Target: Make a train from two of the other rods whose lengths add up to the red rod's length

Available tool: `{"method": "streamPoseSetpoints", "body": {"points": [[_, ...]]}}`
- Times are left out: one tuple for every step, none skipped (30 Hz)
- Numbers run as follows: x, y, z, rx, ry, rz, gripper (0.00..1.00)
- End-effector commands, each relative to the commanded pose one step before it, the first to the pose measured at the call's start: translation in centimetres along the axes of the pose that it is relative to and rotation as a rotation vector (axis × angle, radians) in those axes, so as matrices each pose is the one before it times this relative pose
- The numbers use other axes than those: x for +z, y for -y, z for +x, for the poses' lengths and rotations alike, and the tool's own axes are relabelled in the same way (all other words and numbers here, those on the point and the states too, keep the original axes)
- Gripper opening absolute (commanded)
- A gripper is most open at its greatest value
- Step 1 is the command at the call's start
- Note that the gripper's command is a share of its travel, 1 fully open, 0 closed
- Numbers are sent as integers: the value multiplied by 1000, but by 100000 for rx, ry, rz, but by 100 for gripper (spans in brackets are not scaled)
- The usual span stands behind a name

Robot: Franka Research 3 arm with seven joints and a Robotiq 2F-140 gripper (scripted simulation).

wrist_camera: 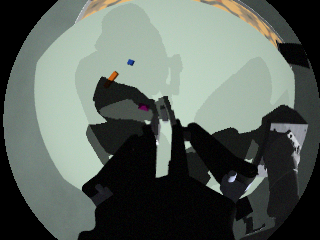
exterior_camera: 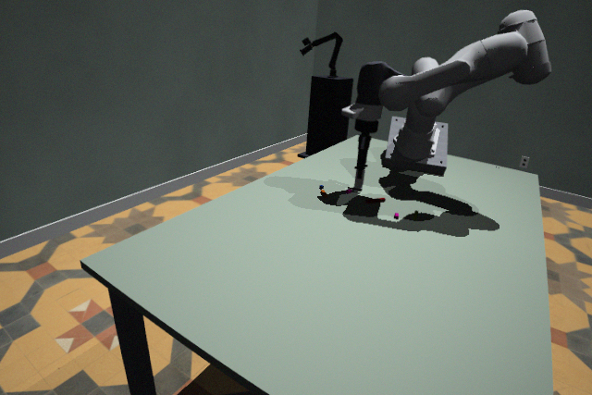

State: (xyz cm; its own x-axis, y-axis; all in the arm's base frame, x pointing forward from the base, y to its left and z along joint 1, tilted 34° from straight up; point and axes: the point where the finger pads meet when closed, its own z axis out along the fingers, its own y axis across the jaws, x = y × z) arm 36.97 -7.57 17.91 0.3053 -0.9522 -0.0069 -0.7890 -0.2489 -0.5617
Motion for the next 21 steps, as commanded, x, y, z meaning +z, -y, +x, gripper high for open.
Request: {"method": "streamPoseSetpoints", "body": {"points": [[-33,58,182,-329,-476,140,15],[0,0,0,0,0,0,15],[0,0,1,0,0,0,15],[0,1,3,0,0,0,15],[0,2,8,0,0,0,15],[0,4,13,0,0,0,15],[0,5,17,0,0,0,15],[0,7,21,0,0,0,15],[0,7,24,0,0,0,15],[0,8,25,0,0,0,15],[0,7,24,0,0,0,15],[0,7,21,0,0,0,15],[0,5,17,0,0,0,15],[0,0,0,0,0,0,15],[0,0,0,0,0,0,15],[0,4,13,0,0,0,15],[0,2,8,0,0,0,15],[0,1,3,0,0,0,15],[0,0,1,0,0,0,15],[0,0,0,0,0,0,15],[0,0,0,0,0,0,15]]}}
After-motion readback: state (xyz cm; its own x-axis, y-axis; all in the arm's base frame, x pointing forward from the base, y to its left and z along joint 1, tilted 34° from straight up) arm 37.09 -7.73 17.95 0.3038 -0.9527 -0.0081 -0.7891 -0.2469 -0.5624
